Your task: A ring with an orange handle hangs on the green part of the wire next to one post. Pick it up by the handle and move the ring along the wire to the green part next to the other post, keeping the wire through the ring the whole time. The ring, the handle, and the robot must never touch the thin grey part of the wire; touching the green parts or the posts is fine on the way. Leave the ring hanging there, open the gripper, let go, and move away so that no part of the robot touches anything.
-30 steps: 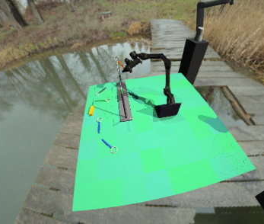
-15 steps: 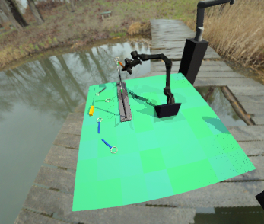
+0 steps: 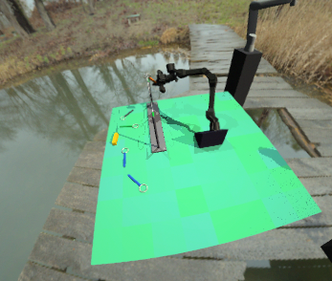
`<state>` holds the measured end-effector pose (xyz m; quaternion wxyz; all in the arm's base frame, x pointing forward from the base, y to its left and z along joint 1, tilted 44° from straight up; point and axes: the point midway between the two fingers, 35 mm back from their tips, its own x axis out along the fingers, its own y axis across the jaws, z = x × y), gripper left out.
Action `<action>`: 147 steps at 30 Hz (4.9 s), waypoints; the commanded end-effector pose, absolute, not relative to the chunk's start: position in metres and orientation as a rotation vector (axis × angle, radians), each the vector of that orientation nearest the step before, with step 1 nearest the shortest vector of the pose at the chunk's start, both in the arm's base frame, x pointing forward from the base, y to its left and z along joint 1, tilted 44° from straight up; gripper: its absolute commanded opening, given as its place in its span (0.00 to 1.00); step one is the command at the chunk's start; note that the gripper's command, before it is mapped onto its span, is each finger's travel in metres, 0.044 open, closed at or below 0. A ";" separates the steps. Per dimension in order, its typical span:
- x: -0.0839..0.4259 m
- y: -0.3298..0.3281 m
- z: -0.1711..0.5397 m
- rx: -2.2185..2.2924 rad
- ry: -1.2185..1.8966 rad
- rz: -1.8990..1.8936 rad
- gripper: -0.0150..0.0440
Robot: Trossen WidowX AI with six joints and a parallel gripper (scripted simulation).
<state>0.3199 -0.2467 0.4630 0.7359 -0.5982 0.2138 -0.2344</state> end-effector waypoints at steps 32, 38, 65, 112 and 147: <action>0.319 -0.231 0.529 -2.191 0.356 -0.705 0.00; 0.319 -0.225 0.536 -2.315 0.332 -0.727 0.00; 0.317 -0.245 0.525 -2.351 0.320 -0.736 0.00; 0.315 -0.294 0.362 -1.259 0.462 -0.524 0.00; 0.324 -0.245 0.281 -0.771 0.481 -0.416 0.00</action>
